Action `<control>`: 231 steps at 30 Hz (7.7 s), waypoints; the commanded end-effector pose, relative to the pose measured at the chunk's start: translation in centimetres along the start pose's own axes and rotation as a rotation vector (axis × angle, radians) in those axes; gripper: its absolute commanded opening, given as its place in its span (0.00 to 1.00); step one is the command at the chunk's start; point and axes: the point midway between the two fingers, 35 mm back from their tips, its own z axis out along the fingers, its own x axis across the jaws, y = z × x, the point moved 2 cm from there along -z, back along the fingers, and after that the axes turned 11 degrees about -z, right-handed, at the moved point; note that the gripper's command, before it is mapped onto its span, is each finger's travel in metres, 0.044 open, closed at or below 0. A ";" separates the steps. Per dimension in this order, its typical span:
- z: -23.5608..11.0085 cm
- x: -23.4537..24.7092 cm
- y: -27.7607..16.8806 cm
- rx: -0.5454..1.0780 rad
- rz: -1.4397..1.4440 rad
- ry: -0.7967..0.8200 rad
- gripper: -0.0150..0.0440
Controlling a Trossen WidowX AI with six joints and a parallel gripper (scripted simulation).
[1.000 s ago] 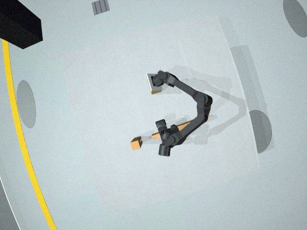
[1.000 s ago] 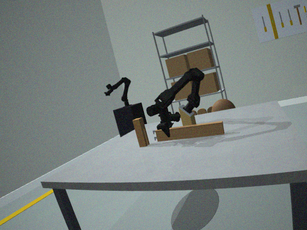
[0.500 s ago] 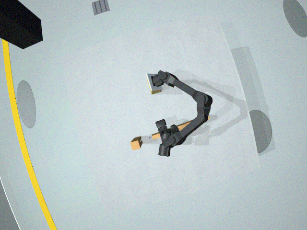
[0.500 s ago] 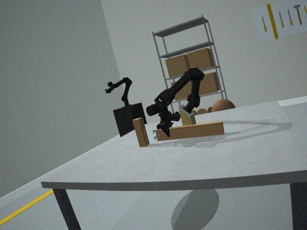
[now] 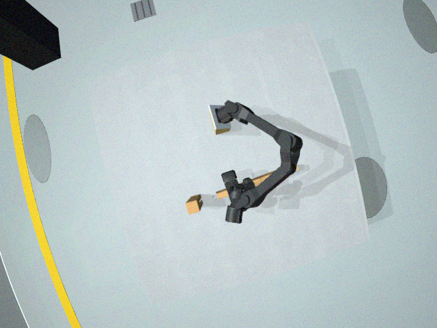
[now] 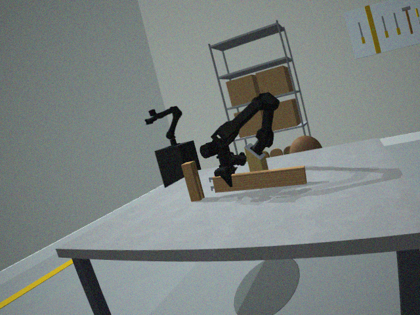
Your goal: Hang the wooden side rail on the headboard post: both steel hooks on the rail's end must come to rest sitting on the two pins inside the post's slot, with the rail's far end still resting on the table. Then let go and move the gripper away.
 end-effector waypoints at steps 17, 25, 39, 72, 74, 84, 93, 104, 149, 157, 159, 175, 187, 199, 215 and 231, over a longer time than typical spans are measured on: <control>-0.8 -0.2 -0.2 0.005 -0.005 -0.012 0.25; -0.9 -0.2 -0.2 0.005 -0.005 -0.012 0.25; -1.2 -0.2 -0.2 0.005 -0.005 -0.012 0.25; -1.1 -0.4 -0.5 0.005 -0.005 -0.012 0.25; -1.1 -0.4 -0.6 0.005 -0.005 -0.012 0.25; -1.2 -0.3 -0.6 0.005 -0.005 -0.012 0.25; -1.1 -0.3 -0.7 0.005 -0.005 -0.012 0.25; -1.0 -0.3 -0.9 0.005 -0.005 -0.012 0.25; -0.8 0.0 -1.3 0.005 -0.005 -0.012 0.25; -0.9 0.0 -1.3 0.005 -0.005 -0.012 0.25; -0.9 0.0 -1.4 0.005 -0.005 -0.012 0.25; -1.0 -0.1 -1.5 0.005 -0.005 -0.012 0.25; -1.2 -0.1 -1.6 0.006 -0.005 -0.012 0.25; -1.1 0.0 -1.7 0.006 -0.005 -0.012 0.25; -1.0 -0.1 -1.9 0.006 -0.005 -0.012 0.25; -1.2 0.0 -2.0 0.006 -0.005 -0.012 0.25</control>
